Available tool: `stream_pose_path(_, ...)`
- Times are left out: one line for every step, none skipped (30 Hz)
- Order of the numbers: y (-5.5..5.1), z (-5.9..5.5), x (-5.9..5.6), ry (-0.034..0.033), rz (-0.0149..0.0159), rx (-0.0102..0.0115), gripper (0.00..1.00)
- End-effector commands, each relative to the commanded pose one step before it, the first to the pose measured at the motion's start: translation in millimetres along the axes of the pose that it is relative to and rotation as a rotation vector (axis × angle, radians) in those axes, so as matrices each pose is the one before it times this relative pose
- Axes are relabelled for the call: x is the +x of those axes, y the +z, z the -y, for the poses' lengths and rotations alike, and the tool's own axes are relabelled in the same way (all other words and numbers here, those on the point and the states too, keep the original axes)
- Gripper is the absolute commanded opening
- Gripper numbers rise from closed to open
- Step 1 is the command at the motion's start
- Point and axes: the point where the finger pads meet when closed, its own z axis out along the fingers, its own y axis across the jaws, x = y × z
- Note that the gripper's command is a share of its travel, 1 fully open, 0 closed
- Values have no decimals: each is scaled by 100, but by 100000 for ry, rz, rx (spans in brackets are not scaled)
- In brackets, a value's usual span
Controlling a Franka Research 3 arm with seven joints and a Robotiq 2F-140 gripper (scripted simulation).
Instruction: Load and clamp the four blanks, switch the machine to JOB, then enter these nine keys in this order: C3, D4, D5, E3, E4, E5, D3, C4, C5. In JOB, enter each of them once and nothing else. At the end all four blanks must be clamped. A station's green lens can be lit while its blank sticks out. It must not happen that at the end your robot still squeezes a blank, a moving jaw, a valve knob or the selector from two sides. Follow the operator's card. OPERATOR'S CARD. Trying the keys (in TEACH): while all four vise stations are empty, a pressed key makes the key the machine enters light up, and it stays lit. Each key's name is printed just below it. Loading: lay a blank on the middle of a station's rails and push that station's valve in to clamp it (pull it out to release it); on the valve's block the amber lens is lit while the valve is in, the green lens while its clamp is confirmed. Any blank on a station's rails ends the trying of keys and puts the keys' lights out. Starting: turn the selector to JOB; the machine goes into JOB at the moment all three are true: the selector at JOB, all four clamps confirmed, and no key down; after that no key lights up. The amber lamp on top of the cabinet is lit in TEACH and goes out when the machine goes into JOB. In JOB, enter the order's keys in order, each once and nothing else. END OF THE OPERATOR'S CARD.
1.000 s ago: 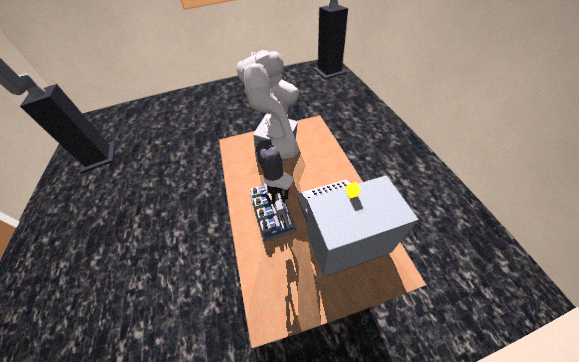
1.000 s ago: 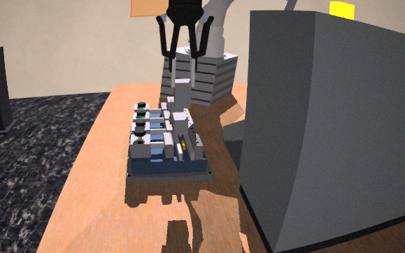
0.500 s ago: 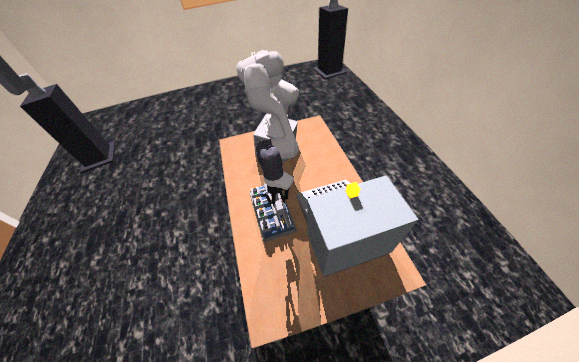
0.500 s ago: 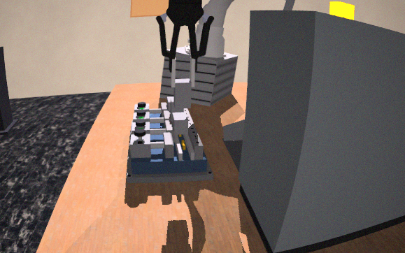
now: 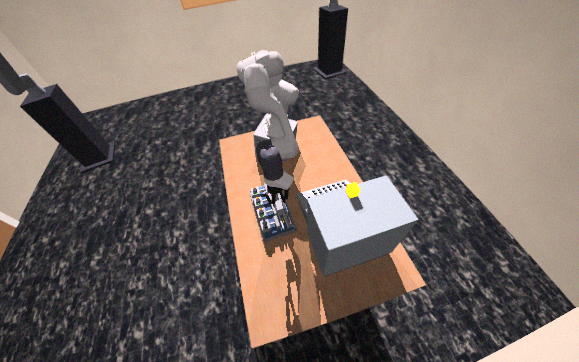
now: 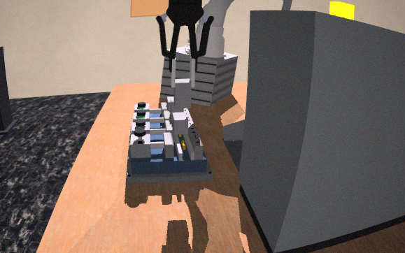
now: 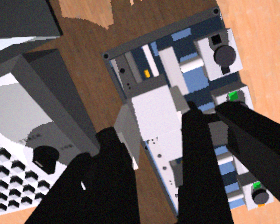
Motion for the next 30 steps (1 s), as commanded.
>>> stream_pose_path(-136, -18, 175, -511, -496, -137, 0)
stream_pose_path(-1, 2, 4, -41, 0, 0, 0)
stream_pose_path(-1, 3, 5, -46, 0, 0, 0)
stream_pose_path(-1, 3, 5, -51, 0, 0, 0)
stream_pose_path(-1, 3, 5, -55, 0, 0, 0)
stream_pose_path(-2, 3, 6, -58, 0, 0, 0)
stream_pose_path(-2, 3, 6, -60, 0, 0, 0)
stream_pose_path(-2, 3, 6, -61, 0, 0, 0)
stream_pose_path(-2, 3, 6, -61, 0, 0, 0)
stream_pose_path(-2, 3, 6, -60, 0, 0, 0)
stream_pose_path(-2, 3, 6, -58, 0, 0, 0)
stream_pose_path(0, 0, 0, 0, 0, 0, 0)
stream_pose_path(0, 0, 0, 0, 0, 0, 0)
stream_pose_path(-1, 3, 5, -55, 0, 0, 0)
stream_pose_path(-1, 3, 5, -51, 0, 0, 0)
stream_pose_path(-1, 3, 5, -46, 0, 0, 0)
stream_pose_path(-1, 2, 4, -41, 0, 0, 0)
stream_pose_path(-1, 2, 3, -35, 0, 0, 0)
stream_pose_path(-1, 2, 3, -28, 0, 0, 0)
stream_pose_path(-1, 1, 2, -22, 0, 0, 0)
stream_pose_path(0, 1, 2, -16, 0, 0, 0)
stream_pose_path(0, 1, 1, -10, 0, 0, 0)
stream_pose_path(0, 0, 1, -6, 0, 0, 0)
stream_pose_path(0, 0, 0, -2, 0, 0, 0)
stream_pose_path(0, 0, 0, 0, 0, 0, 0)
stream_pose_path(0, 0, 0, 0, 0, 0, 0)
stream_pose_path(0, 0, 0, 0, 0, 0, 0)
stream_pose_path(0, 0, 0, 0, 0, 0, 0)
stream_pose_path(0, 0, 0, 0, 0, 0, 0)
stream_pose_path(0, 0, 0, 0, 0, 0, 0)
